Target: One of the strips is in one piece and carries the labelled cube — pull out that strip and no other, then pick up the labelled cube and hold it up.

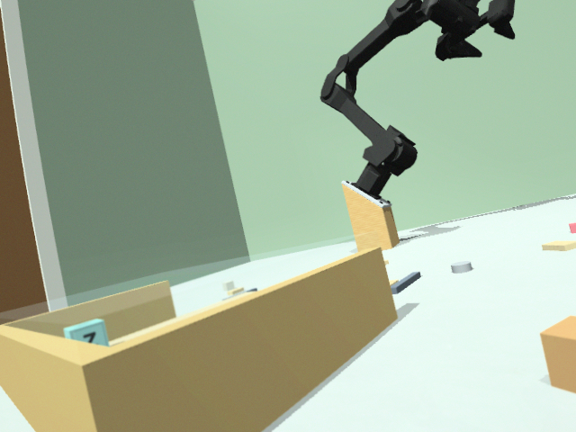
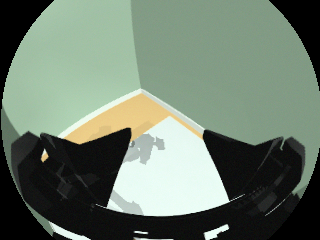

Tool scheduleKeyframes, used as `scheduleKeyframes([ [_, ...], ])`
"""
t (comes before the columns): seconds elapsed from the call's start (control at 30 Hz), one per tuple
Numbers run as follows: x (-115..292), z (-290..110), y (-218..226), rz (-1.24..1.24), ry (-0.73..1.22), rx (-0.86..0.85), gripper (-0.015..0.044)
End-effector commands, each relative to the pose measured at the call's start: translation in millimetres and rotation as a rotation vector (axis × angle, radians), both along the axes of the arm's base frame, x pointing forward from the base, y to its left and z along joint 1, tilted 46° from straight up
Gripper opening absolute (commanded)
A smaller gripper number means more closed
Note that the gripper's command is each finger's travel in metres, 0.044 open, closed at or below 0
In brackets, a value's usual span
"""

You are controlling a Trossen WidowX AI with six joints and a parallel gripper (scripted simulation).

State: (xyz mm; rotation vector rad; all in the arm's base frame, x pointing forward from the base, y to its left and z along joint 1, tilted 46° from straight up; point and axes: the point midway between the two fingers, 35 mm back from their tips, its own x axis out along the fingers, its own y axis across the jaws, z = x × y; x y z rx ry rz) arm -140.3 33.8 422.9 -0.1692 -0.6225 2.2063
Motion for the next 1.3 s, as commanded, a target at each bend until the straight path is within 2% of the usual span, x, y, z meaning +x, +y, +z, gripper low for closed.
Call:
scheduleKeyframes([
  [0.0, 1, 0, 2, -0.010, 0.001, -0.001, 0.0400],
  [0.1, 21, 2, 33, -0.144, 0.017, -0.010, 0.0400],
  [0.3, 86, -2, 103, -0.378, 0.128, -0.116, 0.0400],
  [0.47, 163, -20, 146, -0.576, 0.263, -0.210, 0.0400],
  [0.63, 244, -48, 162, -0.765, 0.413, -0.283, 0.0400],
  [0.93, 375, -121, 130, -1.085, 0.718, -0.355, 0.0400],
  [1.1, 429, -170, 86, -1.252, 0.909, -0.362, 0.0400],
  [1.27, 464, -223, 30, -1.409, 1.114, -0.342, 0.0400],
])
